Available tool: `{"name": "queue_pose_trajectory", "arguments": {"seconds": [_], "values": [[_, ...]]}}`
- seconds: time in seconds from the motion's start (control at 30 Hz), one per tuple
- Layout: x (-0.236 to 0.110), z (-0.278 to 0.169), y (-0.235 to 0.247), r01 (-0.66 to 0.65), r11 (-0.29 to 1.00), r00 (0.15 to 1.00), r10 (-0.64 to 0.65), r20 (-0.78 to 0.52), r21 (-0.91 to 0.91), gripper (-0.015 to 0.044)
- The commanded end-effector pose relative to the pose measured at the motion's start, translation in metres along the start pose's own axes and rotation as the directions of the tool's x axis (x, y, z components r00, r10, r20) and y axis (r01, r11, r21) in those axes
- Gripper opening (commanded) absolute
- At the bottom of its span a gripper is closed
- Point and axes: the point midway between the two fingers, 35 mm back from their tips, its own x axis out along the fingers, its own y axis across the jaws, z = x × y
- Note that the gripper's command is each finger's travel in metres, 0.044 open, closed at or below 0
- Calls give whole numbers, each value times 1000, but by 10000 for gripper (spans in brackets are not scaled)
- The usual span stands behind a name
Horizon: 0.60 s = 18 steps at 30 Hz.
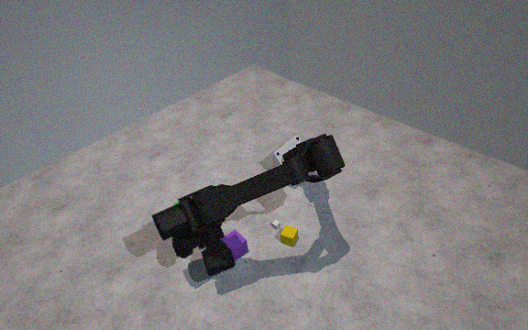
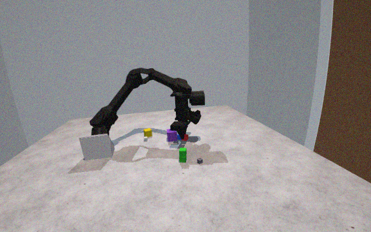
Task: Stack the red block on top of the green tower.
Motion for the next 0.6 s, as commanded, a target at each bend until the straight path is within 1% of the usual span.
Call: {"name": "queue_pose_trajectory", "arguments": {"seconds": [0.0, 0.57], "values": [[-5, 0, 0, -1, 1000, 1000, 1, 0, 2, 4], [-86, 1, -1, 3, 1000, 1000, -3, 1, 3, 0]]}}
